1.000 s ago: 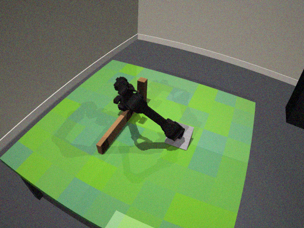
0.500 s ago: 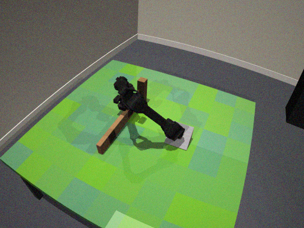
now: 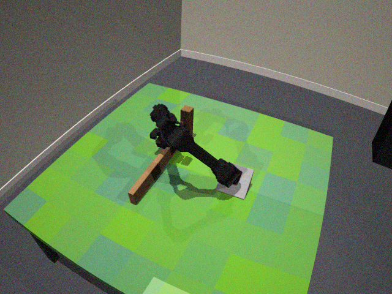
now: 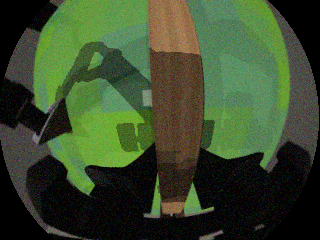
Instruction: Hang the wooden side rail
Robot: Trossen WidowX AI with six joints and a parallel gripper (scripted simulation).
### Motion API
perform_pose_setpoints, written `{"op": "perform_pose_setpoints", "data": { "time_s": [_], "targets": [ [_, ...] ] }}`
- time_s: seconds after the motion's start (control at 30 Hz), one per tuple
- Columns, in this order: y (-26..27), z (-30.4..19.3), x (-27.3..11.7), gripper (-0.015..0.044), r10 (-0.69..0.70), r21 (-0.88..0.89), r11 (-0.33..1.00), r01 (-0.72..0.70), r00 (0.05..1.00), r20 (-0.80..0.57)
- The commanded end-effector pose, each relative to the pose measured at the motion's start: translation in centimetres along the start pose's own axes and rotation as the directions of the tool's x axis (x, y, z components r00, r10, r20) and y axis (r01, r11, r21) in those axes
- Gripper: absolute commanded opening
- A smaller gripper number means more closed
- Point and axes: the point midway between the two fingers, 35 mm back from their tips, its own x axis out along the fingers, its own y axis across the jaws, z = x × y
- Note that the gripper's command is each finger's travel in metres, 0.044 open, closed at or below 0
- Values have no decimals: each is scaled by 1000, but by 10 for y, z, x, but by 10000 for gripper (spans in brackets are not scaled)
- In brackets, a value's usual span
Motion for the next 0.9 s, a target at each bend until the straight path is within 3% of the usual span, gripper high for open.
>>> {"op": "perform_pose_setpoints", "data": {
  "time_s": [0.0,0.87],
  "targets": [
    [-3,-2,-9,0,-23,-1,1000,23,1000,-2],
    [-3,-2,-13,0,-23,-1,1000,23,1000,-2]
  ]
}}
